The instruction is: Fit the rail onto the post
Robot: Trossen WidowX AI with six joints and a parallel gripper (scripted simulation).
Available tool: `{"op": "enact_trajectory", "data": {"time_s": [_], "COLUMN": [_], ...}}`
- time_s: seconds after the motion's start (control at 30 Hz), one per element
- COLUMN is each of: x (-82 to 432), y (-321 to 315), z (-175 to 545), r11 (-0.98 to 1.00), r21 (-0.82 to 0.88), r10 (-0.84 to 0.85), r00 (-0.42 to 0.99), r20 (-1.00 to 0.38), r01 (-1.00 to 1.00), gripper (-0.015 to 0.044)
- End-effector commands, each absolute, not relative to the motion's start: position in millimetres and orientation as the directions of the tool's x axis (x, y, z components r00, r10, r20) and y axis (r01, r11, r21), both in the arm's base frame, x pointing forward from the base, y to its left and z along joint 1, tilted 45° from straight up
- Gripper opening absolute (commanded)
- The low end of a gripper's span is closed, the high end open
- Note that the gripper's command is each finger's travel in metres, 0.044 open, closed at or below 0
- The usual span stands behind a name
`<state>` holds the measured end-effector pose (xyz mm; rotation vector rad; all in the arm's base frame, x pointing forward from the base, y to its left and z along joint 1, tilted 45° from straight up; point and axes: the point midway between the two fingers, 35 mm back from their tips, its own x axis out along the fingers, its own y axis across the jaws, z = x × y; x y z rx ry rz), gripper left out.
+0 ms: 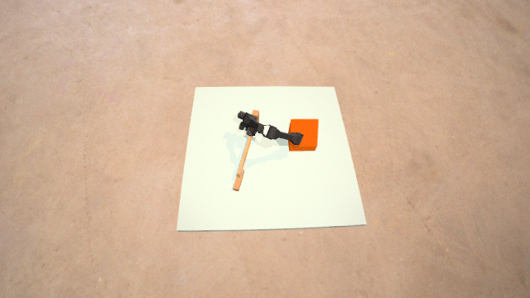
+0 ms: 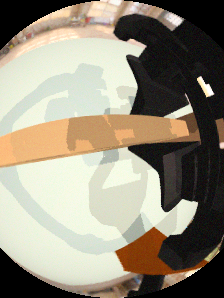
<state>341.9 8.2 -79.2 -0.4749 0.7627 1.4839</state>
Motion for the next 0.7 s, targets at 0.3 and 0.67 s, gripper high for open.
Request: {"op": "enact_trajectory", "data": {"time_s": [0.3,0.67], "x": [344.2,343.3], "y": [-0.6,-2.8], "z": [-80.3,-82.8], "r11": [0.072,0.072], "r21": [0.156,0.156], "r10": [0.7,0.7], "r00": [-0.062,-0.062], "r20": [-0.711,-0.711], "r01": [-0.985,-0.985], "gripper": [0.0,0.0]}}
